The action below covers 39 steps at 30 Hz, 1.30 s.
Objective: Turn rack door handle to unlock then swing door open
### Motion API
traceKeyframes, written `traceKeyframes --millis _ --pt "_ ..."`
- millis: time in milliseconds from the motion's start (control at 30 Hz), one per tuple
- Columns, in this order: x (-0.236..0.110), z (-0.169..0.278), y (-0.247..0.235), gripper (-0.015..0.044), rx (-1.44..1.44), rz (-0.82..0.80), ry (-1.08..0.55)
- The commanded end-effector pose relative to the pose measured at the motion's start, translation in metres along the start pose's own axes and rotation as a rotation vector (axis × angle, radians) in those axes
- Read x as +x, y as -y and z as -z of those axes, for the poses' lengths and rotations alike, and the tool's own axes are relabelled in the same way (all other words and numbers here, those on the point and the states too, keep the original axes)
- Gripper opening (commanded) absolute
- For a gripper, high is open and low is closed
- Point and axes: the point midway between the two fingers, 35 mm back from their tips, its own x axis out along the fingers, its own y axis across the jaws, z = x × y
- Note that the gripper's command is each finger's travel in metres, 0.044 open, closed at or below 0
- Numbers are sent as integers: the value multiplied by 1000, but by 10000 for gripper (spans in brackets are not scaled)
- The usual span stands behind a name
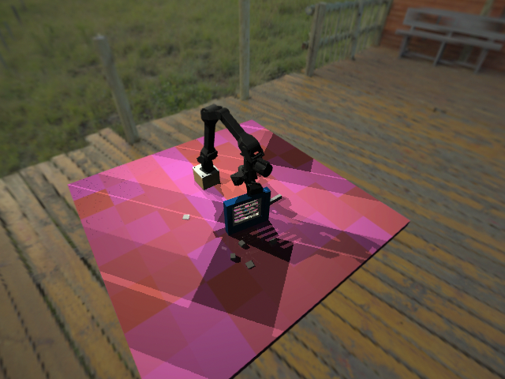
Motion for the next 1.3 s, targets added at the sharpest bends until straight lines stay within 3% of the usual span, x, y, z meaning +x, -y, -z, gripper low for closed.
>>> traceKeyframes --millis 0,1267 --pt "0 -2 -2 276 21 -7 3" --pt "0 -2 -2 23 21 -7 3"
